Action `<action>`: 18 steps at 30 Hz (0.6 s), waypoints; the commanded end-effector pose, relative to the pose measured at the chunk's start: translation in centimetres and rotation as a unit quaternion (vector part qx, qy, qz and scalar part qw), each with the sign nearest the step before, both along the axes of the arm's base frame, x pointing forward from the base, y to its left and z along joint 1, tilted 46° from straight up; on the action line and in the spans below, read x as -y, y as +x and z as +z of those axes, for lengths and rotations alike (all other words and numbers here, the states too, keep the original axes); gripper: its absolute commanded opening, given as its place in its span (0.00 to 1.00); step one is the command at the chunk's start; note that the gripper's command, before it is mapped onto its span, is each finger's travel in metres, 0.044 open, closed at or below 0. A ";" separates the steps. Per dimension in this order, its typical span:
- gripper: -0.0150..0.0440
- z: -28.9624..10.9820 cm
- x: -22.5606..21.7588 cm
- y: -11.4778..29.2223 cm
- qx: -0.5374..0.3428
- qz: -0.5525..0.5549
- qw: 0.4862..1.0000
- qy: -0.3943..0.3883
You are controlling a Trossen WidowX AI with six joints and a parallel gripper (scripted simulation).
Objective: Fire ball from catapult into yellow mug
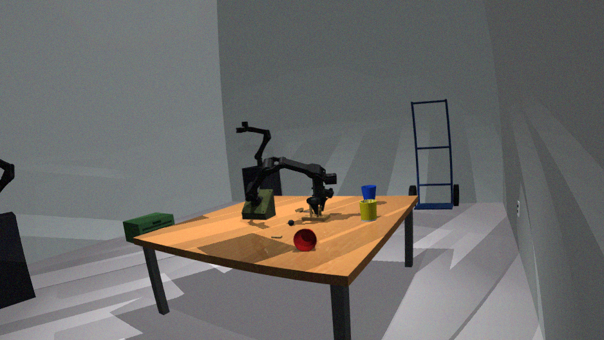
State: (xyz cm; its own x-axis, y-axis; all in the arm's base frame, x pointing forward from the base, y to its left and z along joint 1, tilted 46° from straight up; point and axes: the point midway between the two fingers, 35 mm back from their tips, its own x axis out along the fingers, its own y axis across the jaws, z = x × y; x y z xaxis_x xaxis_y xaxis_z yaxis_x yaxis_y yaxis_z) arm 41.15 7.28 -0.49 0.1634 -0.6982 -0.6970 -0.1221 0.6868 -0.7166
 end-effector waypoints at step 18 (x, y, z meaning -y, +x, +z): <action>1.00 4.2 -4.6 -1.1 0.008 0.010 1.000 0.004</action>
